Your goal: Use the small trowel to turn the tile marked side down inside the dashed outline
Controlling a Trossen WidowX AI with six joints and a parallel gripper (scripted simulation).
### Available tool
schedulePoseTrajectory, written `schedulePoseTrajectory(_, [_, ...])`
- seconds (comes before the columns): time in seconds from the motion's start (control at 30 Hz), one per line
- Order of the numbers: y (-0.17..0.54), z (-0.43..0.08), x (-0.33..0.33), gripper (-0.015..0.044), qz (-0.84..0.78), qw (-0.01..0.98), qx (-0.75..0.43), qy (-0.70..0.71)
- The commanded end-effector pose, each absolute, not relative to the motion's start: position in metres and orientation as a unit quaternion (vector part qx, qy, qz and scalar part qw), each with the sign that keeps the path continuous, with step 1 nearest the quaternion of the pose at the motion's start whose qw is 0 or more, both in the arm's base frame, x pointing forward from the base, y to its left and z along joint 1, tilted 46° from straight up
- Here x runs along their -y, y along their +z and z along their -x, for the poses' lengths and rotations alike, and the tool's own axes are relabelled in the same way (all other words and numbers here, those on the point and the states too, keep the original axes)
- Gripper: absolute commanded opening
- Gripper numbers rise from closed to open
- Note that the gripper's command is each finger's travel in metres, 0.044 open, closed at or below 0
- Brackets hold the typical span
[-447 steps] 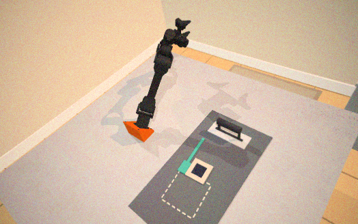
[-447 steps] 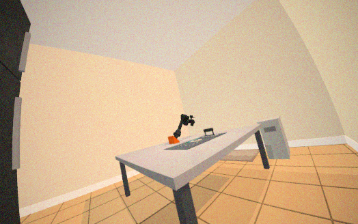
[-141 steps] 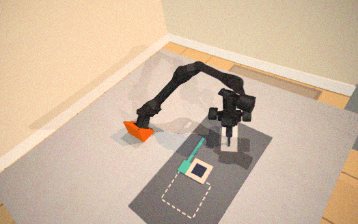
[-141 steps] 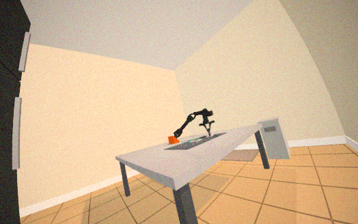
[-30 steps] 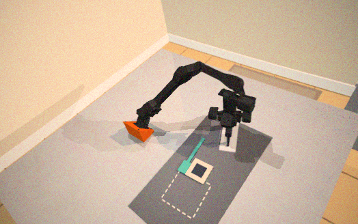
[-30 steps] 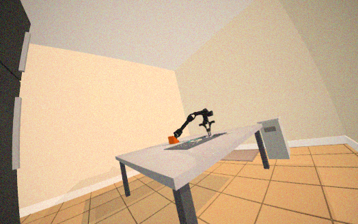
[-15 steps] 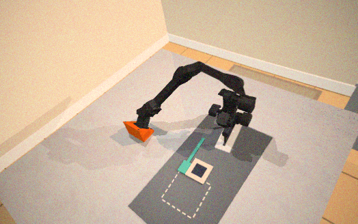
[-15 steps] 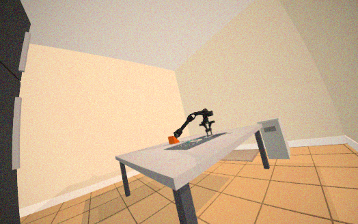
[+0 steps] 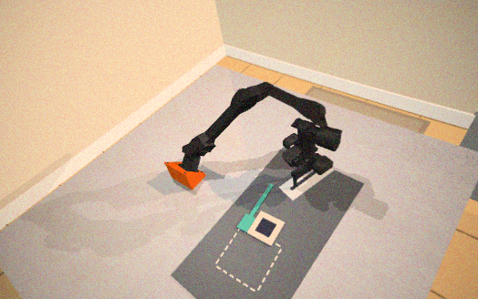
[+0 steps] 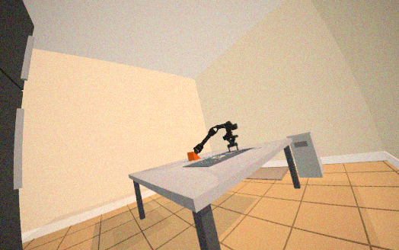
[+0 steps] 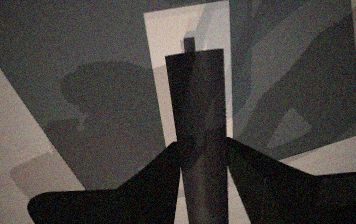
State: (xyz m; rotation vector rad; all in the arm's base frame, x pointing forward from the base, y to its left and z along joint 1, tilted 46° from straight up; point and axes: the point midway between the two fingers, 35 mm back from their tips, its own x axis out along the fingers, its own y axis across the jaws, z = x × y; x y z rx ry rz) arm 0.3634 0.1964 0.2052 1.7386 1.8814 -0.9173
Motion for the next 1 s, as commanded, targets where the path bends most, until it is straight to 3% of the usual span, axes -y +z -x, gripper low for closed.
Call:
schedulePoseTrajectory(0.0, [0.2049,-0.3630,-0.1971,0.0130,-0.633,0.180,-0.661,-0.360])
schedulePoseTrajectory(0.13, [0.2049,-0.3630,-0.1971,0.0130,-0.633,0.178,-0.661,-0.362])
schedulePoseTrajectory(0.33, [0.2049,-0.3630,-0.1971,0.0270,-0.633,0.178,-0.661,-0.362])
schedulePoseTrajectory(0.97, [0.2065,-0.3633,-0.1954,0.0270,-0.635,0.176,-0.659,-0.363])
